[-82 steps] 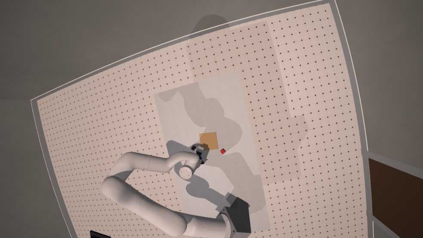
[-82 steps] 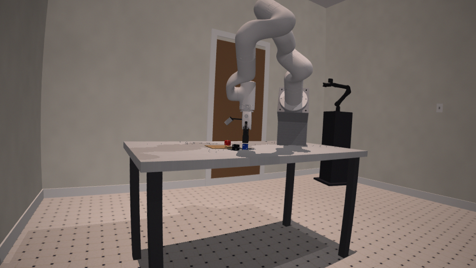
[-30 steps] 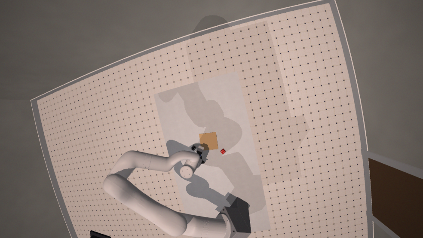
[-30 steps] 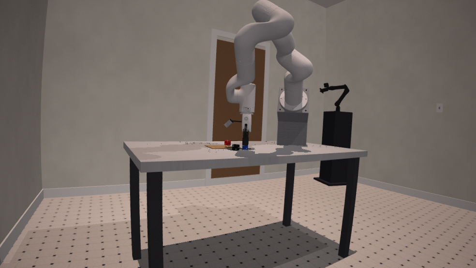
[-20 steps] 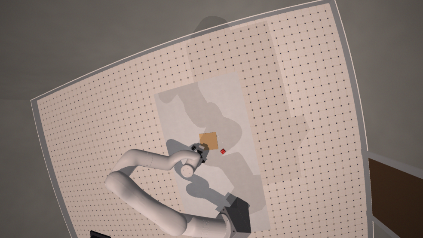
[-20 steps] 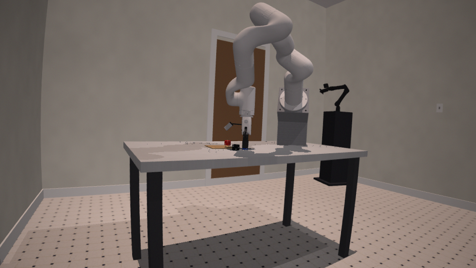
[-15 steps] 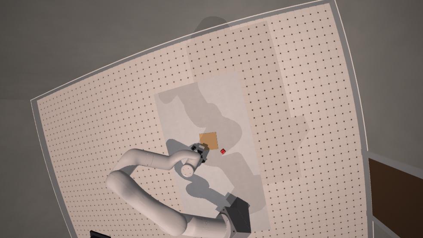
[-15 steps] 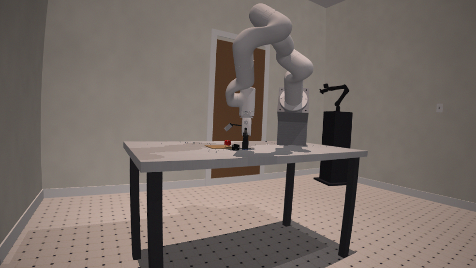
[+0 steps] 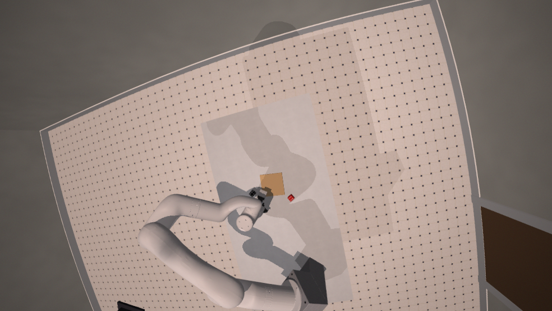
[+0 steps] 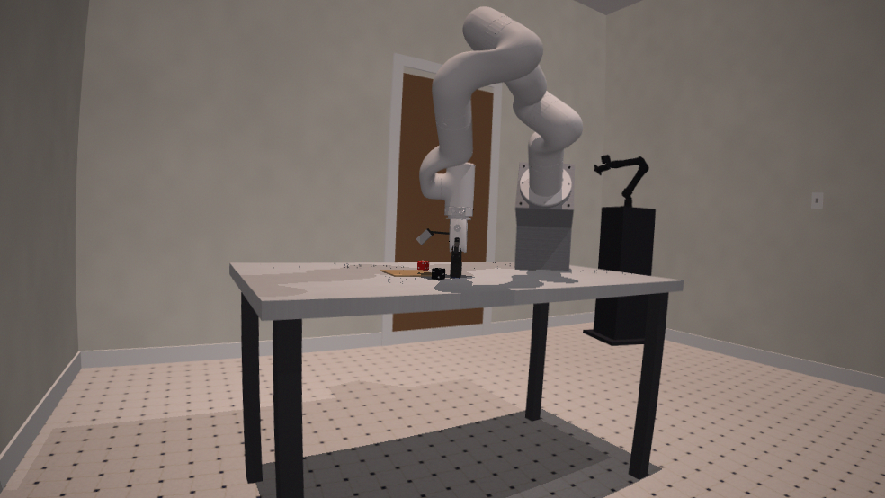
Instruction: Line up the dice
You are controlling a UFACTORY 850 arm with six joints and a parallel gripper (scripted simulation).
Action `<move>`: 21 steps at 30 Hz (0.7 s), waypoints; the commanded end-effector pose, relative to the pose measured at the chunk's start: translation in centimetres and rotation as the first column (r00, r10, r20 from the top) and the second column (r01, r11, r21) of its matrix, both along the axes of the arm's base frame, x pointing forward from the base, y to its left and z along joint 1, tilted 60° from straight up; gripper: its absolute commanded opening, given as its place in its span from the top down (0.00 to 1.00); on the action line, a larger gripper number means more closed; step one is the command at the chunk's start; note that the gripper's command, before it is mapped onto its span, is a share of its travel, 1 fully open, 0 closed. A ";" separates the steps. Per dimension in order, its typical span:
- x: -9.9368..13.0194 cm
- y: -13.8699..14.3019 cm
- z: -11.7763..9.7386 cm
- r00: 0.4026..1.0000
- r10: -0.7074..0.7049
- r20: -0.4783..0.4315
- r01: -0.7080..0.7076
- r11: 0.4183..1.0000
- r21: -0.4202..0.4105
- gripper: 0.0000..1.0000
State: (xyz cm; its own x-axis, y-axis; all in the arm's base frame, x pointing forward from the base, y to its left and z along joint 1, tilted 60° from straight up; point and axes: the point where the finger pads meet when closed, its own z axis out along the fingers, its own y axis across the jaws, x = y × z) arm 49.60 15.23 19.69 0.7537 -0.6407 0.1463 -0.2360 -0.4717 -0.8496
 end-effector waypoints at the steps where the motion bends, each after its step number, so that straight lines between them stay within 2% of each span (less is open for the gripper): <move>1: 0.0 0.0 0.0 1.000 0.000 0.000 0.000 1.000 0.000 0.53; 20: 0.0 0.0 0.0 1.000 0.000 0.000 0.000 1.000 0.000 0.53; 21: 0.0 0.0 0.0 1.000 0.000 0.000 0.000 1.000 0.000 0.73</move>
